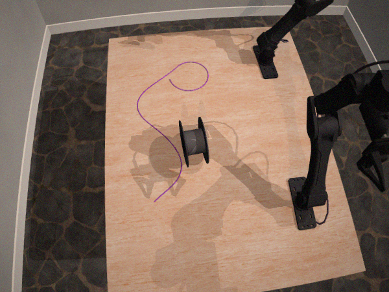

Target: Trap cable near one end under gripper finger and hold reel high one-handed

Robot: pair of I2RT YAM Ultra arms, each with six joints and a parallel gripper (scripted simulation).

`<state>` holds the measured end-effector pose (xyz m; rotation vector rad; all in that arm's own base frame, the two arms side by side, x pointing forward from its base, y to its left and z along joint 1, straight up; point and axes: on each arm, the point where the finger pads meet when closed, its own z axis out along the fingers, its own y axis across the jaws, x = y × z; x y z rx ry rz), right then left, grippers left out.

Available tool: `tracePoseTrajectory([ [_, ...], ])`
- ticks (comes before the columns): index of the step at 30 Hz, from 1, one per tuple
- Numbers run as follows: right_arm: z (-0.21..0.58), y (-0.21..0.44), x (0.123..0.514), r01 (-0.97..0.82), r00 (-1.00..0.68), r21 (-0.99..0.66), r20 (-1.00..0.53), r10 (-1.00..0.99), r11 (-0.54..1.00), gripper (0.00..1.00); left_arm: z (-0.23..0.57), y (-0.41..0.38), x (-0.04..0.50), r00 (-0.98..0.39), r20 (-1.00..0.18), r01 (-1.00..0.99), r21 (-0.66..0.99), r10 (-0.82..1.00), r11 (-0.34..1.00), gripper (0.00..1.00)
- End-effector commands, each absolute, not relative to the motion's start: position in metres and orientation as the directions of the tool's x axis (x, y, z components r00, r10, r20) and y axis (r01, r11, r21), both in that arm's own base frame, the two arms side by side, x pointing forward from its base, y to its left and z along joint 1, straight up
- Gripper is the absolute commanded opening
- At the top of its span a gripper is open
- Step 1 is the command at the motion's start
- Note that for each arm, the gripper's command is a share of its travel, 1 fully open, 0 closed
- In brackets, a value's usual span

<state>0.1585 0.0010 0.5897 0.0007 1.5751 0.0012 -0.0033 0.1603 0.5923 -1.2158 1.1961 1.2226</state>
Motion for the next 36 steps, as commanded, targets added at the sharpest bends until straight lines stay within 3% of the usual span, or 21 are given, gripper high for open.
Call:
tracePoseTrajectory([
  [1, 0.589, 0.001, 0.158, 0.004, -0.002, -0.005, -1.000, -0.005, 1.000, 1.00, 0.596, 0.147, -0.006, -0.005, -1.000, -0.999, 0.005, 0.023, -0.032, 1.00],
  [12, 0.594, 0.000, 0.159, 0.005, 0.017, -0.005, -1.000, -0.005, 1.000, 1.00, 0.580, 0.165, -0.006, -0.004, -0.999, -1.000, 0.005, -0.036, -0.028, 1.00],
  [26, 0.573, -0.001, 0.224, 0.005, -0.023, -0.005, -1.000, -0.005, 1.000, 1.00, 0.573, 0.224, -0.007, -0.004, -1.000, -1.000, 0.005, -0.023, -0.028, 1.00],
  [30, 0.576, 0.000, 0.219, 0.005, 0.014, -0.005, -1.000, -0.005, 1.000, 1.00, 0.576, 0.219, -0.007, -0.005, -1.000, -1.000, 0.005, 0.014, -0.028, 1.00],
  [36, 0.546, 0.001, 0.278, -0.002, -0.028, -0.004, -1.000, -0.005, 1.000, 1.00, 0.545, 0.279, -0.008, -0.004, -1.000, -1.000, 0.005, -0.030, -0.027, 1.00],
])
